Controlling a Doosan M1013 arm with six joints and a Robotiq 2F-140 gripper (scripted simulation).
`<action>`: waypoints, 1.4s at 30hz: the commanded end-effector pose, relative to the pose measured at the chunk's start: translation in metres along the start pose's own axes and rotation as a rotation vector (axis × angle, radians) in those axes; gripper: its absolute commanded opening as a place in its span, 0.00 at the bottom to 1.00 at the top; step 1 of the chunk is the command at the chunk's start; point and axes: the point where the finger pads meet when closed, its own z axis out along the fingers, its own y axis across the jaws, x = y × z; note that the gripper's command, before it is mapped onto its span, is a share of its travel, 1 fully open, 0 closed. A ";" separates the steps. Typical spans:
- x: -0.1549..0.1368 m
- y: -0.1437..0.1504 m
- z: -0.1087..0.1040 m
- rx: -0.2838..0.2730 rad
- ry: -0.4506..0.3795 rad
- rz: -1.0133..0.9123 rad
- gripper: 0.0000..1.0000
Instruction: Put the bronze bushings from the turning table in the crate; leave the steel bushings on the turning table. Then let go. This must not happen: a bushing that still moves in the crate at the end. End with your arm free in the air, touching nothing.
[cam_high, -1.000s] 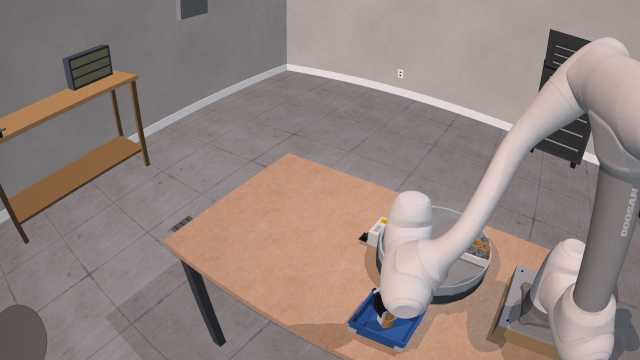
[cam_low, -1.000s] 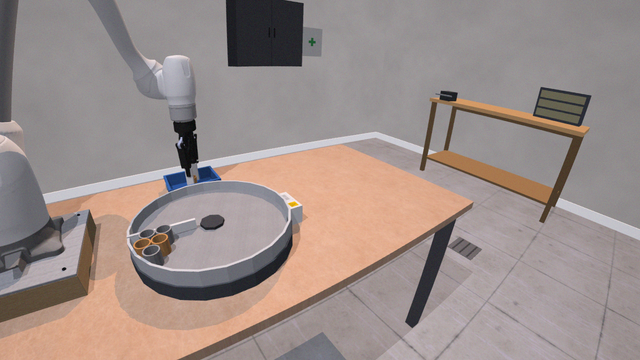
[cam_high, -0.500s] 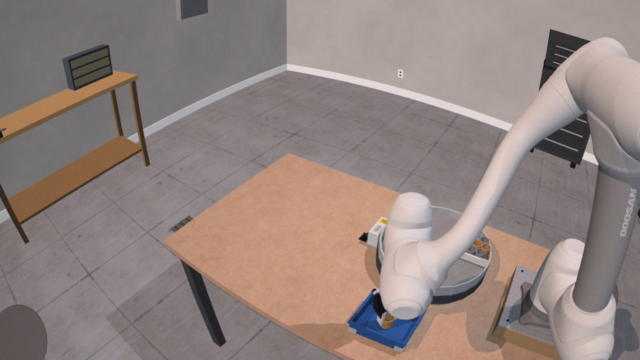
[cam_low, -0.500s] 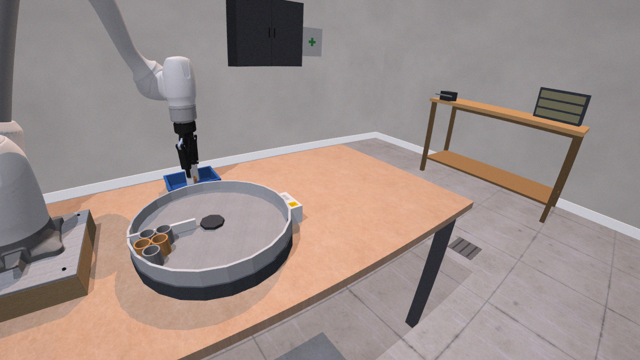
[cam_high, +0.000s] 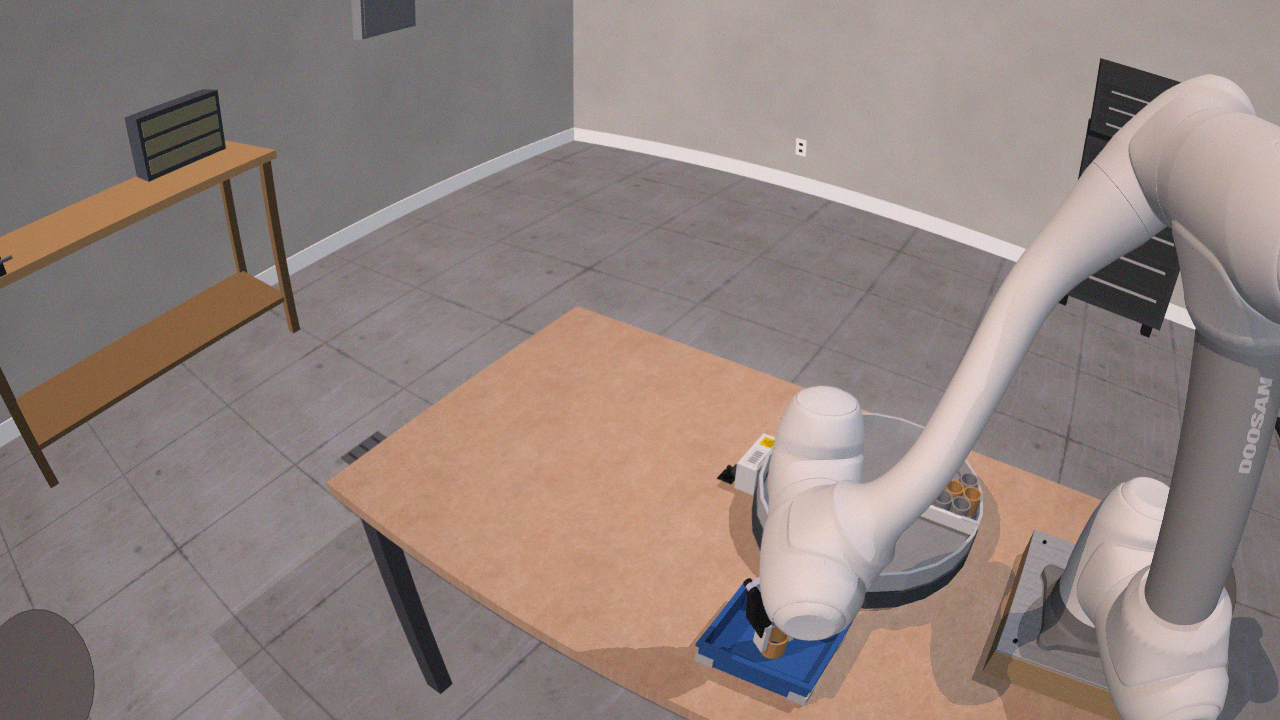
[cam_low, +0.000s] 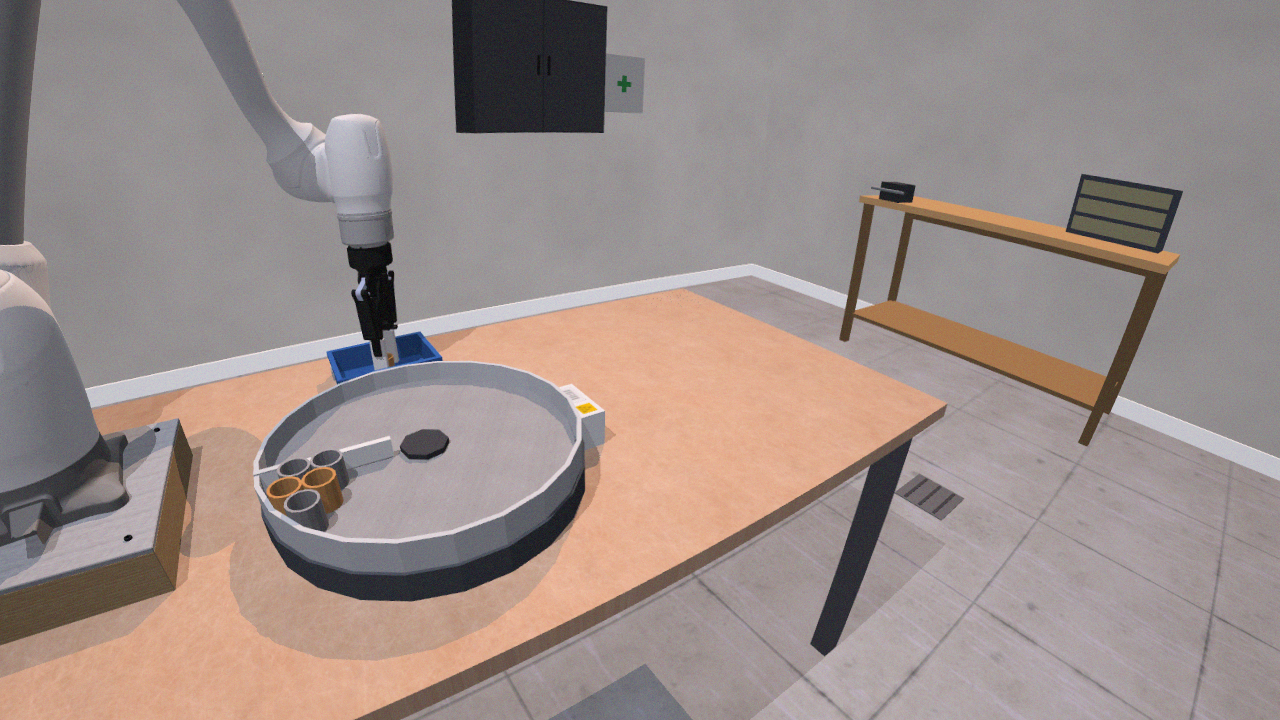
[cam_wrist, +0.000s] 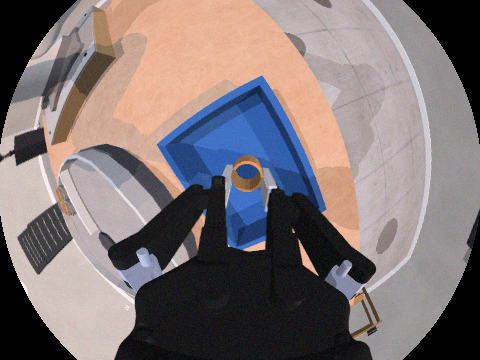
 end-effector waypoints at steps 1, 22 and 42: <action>0.000 0.000 0.000 0.000 0.000 0.000 0.00; 0.000 0.000 0.000 0.000 0.000 0.000 0.00; 0.000 0.000 0.000 0.000 0.000 0.000 0.28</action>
